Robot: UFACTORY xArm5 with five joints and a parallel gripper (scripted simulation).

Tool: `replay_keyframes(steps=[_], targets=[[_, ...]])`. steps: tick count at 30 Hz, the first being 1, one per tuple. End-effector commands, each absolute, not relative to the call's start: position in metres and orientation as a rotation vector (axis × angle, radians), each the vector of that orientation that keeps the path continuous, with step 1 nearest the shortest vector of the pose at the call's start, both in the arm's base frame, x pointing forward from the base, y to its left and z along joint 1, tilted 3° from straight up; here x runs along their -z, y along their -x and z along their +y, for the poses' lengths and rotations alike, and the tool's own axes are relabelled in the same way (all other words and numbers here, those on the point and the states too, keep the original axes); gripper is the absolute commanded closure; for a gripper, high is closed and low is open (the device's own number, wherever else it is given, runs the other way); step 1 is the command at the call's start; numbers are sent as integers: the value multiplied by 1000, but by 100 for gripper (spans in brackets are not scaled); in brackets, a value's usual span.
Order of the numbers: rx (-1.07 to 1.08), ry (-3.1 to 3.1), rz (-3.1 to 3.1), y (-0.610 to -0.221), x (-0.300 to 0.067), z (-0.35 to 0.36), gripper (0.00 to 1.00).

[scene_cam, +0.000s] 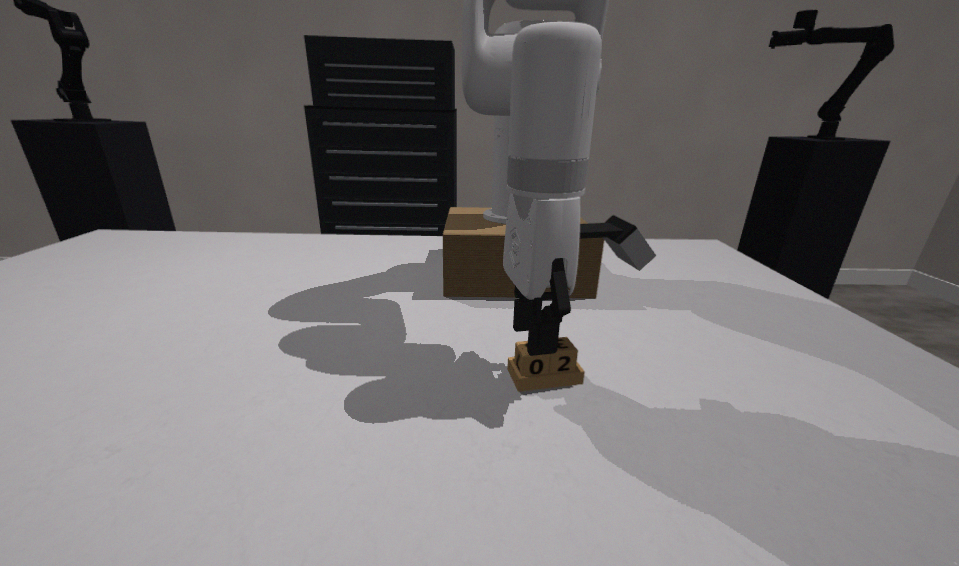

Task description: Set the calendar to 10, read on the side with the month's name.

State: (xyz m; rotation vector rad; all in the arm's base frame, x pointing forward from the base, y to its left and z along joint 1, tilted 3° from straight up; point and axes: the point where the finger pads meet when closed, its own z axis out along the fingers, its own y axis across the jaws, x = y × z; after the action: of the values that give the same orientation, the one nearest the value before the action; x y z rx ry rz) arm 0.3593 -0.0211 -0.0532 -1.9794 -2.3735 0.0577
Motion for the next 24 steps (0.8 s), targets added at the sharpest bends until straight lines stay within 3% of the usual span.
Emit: replay_keyframes(steps=[1, 24], targets=[[-55, 1981, -2375, -361, 52, -21, 51], [-55, 1981, -2375, -359, 72, -20, 51]])
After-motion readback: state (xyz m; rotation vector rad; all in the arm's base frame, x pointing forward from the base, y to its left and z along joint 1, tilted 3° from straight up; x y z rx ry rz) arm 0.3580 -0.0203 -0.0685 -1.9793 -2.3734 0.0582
